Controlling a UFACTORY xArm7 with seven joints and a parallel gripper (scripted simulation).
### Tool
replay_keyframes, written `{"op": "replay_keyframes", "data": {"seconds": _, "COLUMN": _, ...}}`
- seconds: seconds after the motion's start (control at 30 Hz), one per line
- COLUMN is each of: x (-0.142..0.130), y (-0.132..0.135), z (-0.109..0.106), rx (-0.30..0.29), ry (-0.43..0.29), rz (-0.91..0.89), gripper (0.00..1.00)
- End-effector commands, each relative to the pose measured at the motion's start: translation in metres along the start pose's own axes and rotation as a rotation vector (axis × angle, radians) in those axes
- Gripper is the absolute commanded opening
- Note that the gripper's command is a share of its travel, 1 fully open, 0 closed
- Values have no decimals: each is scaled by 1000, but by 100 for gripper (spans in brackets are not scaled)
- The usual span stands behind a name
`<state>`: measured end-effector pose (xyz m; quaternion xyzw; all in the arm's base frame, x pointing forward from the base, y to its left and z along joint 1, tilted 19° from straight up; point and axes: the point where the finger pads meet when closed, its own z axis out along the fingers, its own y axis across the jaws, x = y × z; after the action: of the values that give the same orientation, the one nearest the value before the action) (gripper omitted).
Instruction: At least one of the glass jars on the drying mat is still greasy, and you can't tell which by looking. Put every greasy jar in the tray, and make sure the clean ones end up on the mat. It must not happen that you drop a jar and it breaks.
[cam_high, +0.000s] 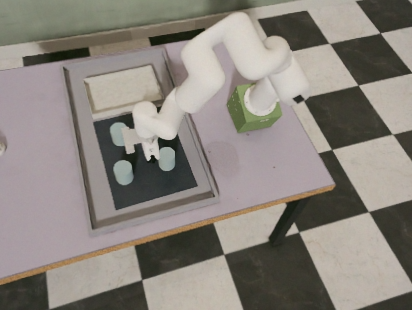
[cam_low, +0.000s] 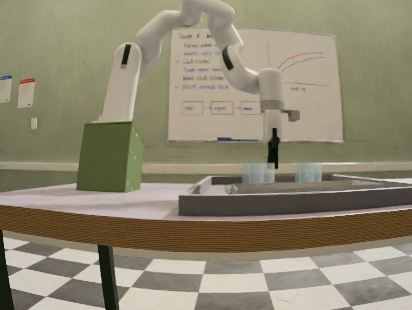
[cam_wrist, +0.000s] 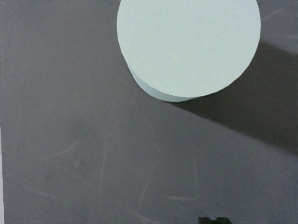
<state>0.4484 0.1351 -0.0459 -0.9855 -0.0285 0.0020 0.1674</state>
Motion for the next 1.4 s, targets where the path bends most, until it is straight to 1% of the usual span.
{"op": "replay_keyframes", "data": {"seconds": 0.0, "x": 2, "y": 0, "z": -2, "rx": 0, "ry": 5, "rz": 0, "gripper": 0}}
{"op": "replay_keyframes", "data": {"seconds": 0.83, "x": 2, "y": 0, "z": -2, "rx": 0, "ry": 5, "rz": 0, "gripper": 0}}
{"op": "replay_keyframes", "data": {"seconds": 0.87, "x": 2, "y": 0, "z": -2, "rx": 0, "ry": 5, "rz": 0, "gripper": 100}}
{"op": "replay_keyframes", "data": {"seconds": 1.37, "x": 2, "y": 0, "z": -2, "rx": 0, "ry": 5, "rz": 0, "gripper": 100}}
